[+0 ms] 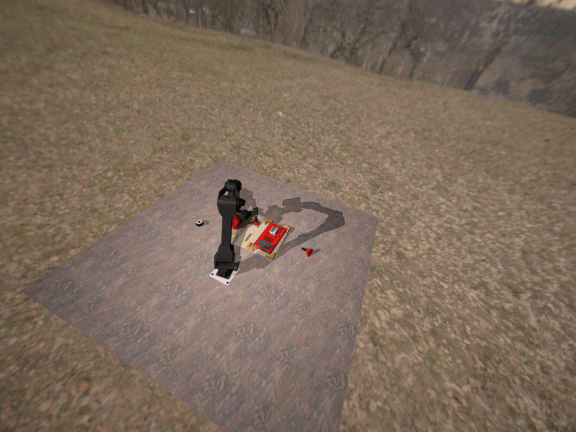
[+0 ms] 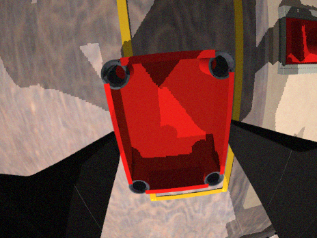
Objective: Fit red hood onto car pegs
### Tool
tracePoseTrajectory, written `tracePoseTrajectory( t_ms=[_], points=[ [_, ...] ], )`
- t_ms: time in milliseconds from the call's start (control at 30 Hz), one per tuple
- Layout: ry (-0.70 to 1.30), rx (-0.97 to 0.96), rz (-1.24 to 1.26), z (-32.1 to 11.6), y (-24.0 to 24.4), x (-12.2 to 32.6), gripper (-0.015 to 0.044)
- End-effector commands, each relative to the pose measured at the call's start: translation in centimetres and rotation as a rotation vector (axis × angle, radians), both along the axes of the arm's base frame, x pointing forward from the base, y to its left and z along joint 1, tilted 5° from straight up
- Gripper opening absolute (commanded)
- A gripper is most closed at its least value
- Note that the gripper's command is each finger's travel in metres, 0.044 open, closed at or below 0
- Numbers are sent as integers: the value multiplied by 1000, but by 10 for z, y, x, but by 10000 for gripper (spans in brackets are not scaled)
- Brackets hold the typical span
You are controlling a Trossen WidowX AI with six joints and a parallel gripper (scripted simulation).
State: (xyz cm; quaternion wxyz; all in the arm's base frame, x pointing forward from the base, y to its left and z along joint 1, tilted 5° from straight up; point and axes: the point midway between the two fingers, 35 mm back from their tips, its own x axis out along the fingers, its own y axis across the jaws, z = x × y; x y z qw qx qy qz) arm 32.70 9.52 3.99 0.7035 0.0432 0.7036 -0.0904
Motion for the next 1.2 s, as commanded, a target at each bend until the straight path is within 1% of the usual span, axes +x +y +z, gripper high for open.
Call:
tracePoseTrajectory(
  t_ms=[0, 567, 667, 767, 1033, 1133, 1167],
  points=[
    [1, 0, 3, -2, 0, 0, 0],
    [1, 0, 0, 0, 0, 0, 440],
    [1, 0, 0, 0, 0, 0, 440],
    [0, 0, 0, 10, 1, 1, 440],
    [-2, -2, 0, 78, 6, 0, 440],
    [-2, -2, 0, 80, 6, 0, 440],
    [-8, 2, 3, 70, 6, 3, 440]
  ],
)
